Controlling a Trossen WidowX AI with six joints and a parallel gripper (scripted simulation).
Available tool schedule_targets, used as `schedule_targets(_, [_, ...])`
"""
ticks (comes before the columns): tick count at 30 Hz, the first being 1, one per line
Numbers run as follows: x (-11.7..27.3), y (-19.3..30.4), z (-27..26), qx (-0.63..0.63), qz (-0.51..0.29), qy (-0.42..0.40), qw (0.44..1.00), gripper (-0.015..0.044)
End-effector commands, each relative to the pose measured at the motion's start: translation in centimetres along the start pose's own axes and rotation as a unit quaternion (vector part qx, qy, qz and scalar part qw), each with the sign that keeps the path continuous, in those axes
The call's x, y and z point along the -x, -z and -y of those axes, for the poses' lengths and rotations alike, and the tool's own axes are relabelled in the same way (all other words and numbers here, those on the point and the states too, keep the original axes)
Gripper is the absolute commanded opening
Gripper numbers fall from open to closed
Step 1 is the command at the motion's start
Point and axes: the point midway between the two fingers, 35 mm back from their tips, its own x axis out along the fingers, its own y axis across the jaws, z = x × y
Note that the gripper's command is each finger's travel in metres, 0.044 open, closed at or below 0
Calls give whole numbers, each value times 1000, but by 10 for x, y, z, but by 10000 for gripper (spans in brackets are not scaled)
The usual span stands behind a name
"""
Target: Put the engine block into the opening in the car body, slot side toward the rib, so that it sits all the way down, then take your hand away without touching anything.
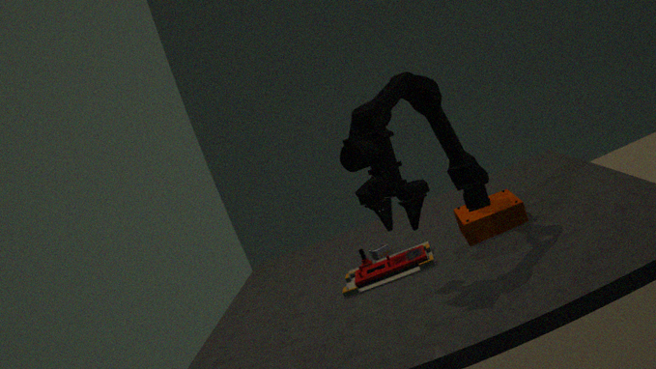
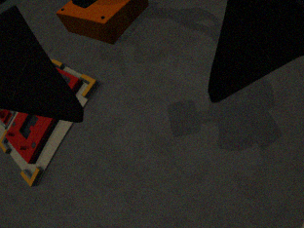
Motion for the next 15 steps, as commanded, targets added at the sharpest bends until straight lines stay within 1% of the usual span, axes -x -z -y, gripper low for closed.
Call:
schedule_targets(1, [-2,-5,23,-70,-1,7,998,440])
schedule_targets(8, [-5,-10,61,-189,-3,14,982,440])
schedule_targets(15, [-7,-12,97,-299,-4,21,954,440])
